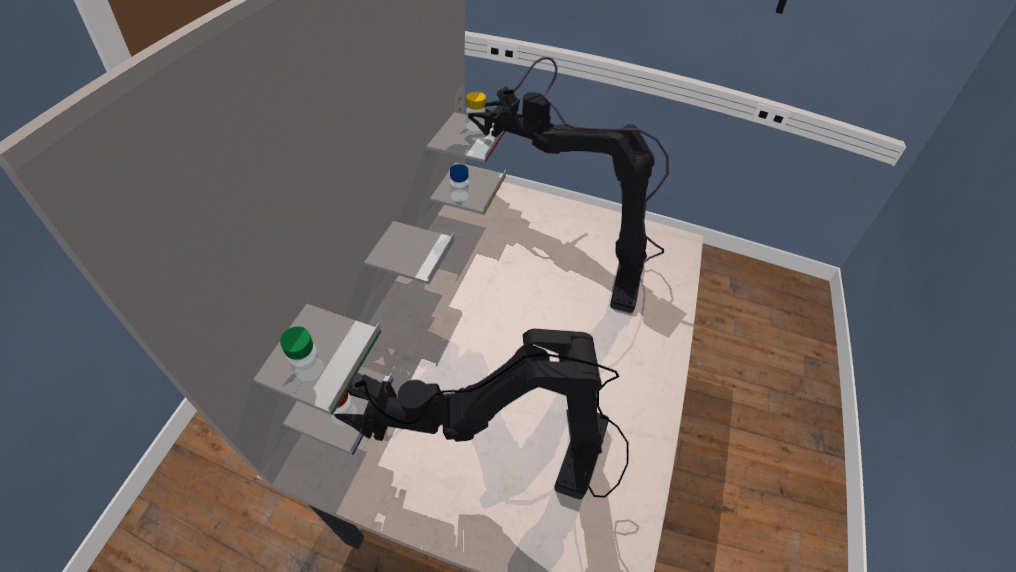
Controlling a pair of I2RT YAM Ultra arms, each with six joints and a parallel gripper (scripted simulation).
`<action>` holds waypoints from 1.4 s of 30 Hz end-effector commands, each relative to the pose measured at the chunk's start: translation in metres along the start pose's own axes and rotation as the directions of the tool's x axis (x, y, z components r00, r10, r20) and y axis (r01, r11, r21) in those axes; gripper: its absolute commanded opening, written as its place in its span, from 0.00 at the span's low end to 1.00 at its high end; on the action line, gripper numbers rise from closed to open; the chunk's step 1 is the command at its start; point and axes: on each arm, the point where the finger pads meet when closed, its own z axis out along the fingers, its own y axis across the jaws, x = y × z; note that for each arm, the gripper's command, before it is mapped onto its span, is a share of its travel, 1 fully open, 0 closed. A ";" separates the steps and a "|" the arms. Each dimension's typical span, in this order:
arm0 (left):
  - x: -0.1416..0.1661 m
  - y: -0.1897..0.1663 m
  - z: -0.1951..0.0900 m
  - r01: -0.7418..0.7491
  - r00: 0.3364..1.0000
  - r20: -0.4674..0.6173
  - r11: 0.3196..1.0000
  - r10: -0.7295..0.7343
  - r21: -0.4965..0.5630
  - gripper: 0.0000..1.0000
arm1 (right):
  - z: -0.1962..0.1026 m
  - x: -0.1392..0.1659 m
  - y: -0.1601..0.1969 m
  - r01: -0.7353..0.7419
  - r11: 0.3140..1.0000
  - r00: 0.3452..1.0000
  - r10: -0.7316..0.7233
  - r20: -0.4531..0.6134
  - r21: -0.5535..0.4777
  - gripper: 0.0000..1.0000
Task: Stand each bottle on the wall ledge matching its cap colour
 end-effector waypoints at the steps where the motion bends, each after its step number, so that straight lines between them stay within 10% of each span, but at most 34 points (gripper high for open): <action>1: -0.030 0.001 0.000 -0.027 0.997 0.076 1.000 0.026 0.004 0.50 | 0.002 -0.009 0.002 0.004 1.000 1.000 -0.004 0.006 0.004 0.64; 10: -0.015 0.004 -0.009 -0.016 0.999 0.041 1.000 0.016 -0.002 0.50 | -0.002 -0.009 0.001 0.003 1.000 1.000 -0.003 0.005 0.001 0.51; 16: -0.022 0.003 -0.013 -0.023 0.998 0.066 1.000 0.024 -0.002 0.50 | -0.002 -0.009 0.001 0.003 1.000 1.000 -0.003 0.005 0.001 0.06; 20: -0.008 0.005 -0.018 -0.011 1.000 0.026 1.000 0.011 -0.006 0.50 | -0.003 -0.024 0.001 0.005 1.000 1.000 -0.005 0.021 0.001 0.51; 42: 0.005 0.005 -0.062 -0.005 1.000 0.008 1.000 0.005 -0.009 0.50 | -0.010 -0.093 -0.006 0.015 1.000 0.998 -0.017 0.064 0.025 0.52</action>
